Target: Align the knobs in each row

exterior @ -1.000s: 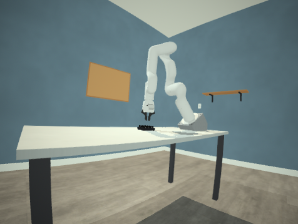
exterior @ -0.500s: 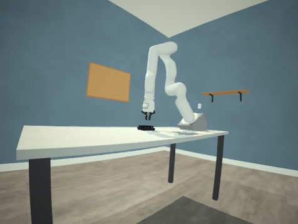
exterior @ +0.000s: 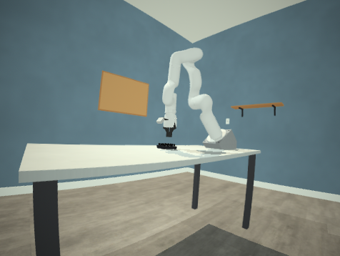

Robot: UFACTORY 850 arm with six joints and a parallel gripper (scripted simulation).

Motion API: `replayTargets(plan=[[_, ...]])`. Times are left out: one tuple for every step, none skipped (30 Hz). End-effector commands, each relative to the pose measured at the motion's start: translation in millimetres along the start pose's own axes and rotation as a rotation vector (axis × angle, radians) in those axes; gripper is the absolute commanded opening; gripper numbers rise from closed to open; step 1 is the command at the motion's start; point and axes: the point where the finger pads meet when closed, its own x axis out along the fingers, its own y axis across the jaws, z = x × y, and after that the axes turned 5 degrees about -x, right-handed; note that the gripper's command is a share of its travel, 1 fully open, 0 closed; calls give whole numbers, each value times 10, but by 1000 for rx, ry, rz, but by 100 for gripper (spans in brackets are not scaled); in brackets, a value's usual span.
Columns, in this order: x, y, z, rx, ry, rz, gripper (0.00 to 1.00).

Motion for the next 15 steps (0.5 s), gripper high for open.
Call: replayTargets(plan=[[-9,-6,-12,91,-3,2,19],[-13,-12,-17,151,-1,0,19],[-16,-17,-21,199,1,-2,19],[-18,-20,-24,224,2,-3,19],[-20,-23,-27,255,3,-5,19],[-22,-25,-29,277,4,-6,19],[-23,-27,-31,291,4,-6,19],[-24,-27,-32,299,4,-7,19],[-24,-28,-32,301,4,-7,19],[-24,-28,-32,302,4,-7,19],[-24,-28,-32,302,4,-7,19],[-24,-28,-32,302,4,-7,19],[-24,-28,-32,302,4,-7,19],[-24,-28,-32,302,4,-7,19],[-24,-28,-32,302,4,-7,19]])
